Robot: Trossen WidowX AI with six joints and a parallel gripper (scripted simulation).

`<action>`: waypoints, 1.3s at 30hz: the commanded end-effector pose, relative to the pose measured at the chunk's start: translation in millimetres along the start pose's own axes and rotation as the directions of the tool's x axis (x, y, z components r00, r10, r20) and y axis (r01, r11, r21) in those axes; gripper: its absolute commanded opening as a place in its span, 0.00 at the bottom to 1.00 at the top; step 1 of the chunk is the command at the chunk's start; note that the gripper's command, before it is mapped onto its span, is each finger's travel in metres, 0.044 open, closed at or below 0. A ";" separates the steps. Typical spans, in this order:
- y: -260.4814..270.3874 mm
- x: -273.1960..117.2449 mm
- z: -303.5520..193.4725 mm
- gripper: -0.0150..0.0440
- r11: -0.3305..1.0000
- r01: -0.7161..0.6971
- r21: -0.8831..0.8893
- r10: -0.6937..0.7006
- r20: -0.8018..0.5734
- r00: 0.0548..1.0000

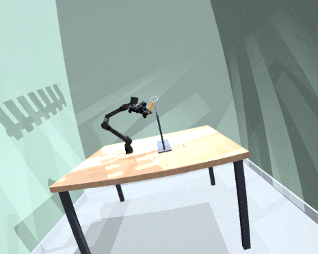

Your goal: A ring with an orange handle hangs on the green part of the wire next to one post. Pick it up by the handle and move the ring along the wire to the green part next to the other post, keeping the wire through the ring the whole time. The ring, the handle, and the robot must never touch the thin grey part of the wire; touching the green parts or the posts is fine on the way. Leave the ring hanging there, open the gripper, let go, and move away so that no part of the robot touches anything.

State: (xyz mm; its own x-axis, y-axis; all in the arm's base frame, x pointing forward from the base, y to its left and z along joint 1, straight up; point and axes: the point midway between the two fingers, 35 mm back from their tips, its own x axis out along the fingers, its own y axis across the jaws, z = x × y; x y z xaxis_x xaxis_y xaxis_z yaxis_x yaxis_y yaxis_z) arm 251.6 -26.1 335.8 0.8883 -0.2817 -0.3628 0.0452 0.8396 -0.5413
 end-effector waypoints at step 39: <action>-27.2 -3.4 7.1 0.00 0.808 0.325 -0.492 -0.285 0.156 0.946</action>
State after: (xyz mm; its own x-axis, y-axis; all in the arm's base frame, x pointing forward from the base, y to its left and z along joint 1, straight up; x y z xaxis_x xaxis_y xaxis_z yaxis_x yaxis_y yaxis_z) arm 252.9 -42.9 353.0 0.8992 -0.4261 -0.0997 0.0865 0.3963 -0.9141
